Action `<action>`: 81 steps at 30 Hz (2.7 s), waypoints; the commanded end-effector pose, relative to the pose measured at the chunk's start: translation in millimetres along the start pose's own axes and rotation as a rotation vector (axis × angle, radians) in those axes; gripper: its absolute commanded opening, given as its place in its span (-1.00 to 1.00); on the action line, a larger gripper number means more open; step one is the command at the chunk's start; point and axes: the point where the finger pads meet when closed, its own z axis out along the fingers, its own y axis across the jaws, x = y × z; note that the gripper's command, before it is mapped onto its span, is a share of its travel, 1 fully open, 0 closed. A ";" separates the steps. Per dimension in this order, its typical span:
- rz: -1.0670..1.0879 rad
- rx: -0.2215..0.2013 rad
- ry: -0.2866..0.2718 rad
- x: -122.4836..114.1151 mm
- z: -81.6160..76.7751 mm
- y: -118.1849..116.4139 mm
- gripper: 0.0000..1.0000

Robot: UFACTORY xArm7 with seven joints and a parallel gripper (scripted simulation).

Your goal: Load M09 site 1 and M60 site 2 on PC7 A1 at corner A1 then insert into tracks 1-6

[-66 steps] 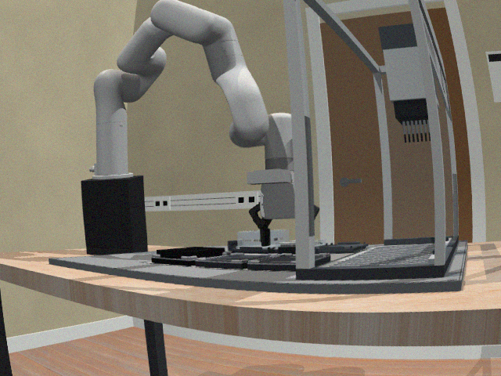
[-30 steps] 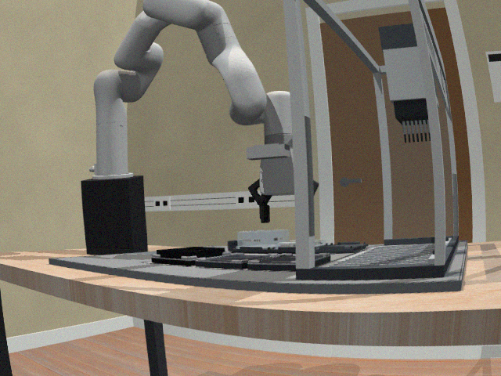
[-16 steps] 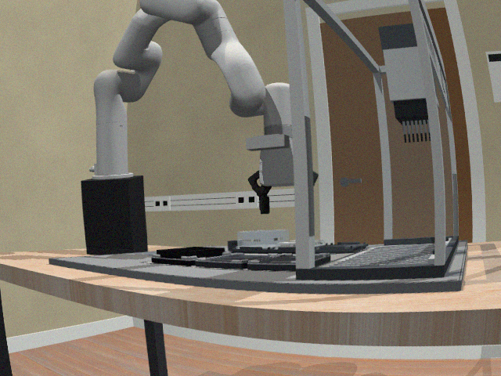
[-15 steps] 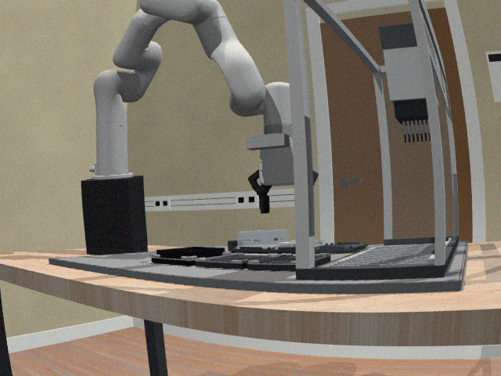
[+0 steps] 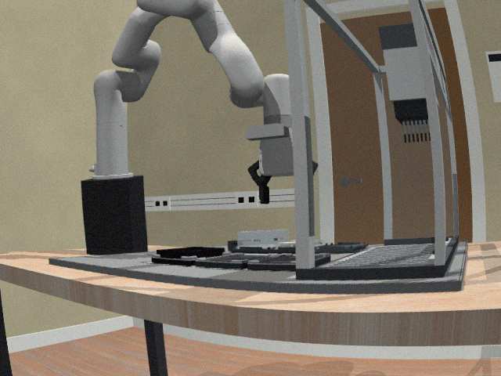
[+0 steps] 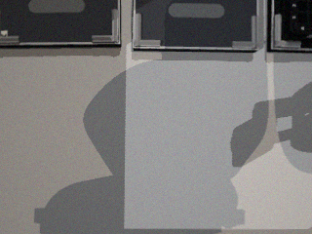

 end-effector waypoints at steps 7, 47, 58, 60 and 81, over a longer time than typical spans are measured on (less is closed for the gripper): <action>0.000 0.004 -0.001 -0.4 -4.6 -1.5 1.00; 0.000 0.004 -0.002 -166.0 -5.0 -1.4 1.00; 0.000 0.004 -0.003 -197.3 -5.1 -1.3 1.00; 0.000 0.004 -0.003 -197.3 -5.1 -1.3 1.00; 0.000 0.003 -0.003 -197.3 8.2 -1.4 1.00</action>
